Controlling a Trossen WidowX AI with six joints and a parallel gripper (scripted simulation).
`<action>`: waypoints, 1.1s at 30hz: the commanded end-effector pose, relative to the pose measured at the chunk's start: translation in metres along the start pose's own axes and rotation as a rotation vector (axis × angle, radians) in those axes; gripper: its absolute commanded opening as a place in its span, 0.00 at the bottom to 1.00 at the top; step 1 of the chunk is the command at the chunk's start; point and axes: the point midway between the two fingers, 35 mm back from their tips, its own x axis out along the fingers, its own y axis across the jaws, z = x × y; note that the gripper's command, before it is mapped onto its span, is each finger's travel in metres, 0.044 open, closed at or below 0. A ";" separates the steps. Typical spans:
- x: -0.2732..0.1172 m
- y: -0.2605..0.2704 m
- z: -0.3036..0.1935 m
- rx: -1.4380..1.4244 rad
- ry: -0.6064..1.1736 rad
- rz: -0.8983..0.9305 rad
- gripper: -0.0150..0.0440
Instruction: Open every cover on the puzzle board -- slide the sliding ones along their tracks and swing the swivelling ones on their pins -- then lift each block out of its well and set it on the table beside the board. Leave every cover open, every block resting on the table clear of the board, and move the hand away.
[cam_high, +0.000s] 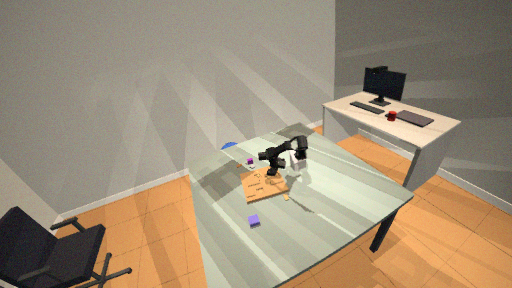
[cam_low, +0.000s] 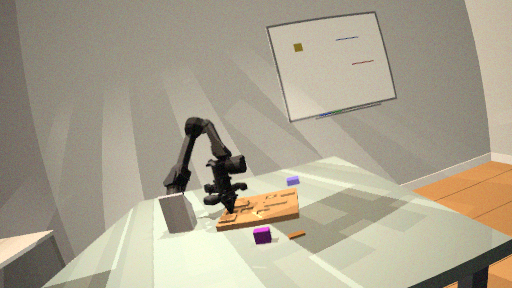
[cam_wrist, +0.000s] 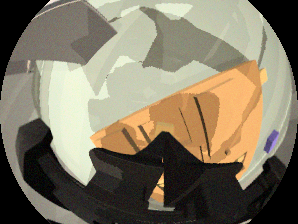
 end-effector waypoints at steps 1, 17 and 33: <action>0.002 -0.003 0.000 0.004 -0.003 -0.003 0.25; 0.003 -0.004 -0.001 0.021 -0.003 -0.003 0.25; 0.003 -0.003 -0.001 1.363 -0.004 0.000 0.25</action>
